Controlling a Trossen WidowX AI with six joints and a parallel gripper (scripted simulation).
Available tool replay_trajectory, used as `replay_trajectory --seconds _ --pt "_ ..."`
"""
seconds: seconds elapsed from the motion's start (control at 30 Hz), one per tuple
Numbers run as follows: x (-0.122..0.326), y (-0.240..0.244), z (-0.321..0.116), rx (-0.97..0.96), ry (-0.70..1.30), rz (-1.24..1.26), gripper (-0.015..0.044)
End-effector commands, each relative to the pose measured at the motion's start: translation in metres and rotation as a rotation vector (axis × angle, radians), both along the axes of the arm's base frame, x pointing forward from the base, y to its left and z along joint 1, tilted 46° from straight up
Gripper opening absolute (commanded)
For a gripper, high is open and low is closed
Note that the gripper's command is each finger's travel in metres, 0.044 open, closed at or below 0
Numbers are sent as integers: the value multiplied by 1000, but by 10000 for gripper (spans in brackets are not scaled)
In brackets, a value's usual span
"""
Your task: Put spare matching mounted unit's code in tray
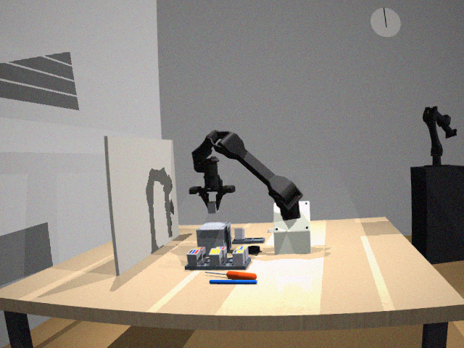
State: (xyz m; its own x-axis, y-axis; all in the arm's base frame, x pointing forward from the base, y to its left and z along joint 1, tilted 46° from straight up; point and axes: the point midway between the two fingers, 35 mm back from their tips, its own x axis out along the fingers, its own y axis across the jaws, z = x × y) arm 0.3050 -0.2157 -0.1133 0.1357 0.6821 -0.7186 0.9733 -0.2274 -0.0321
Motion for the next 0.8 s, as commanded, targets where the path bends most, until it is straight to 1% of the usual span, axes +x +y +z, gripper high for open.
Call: replay_trajectory --seconds 0.0,0.77 --pt "-1 6 -5 11 9 -5 0" --pt "4 23 -24 11 8 -5 0"
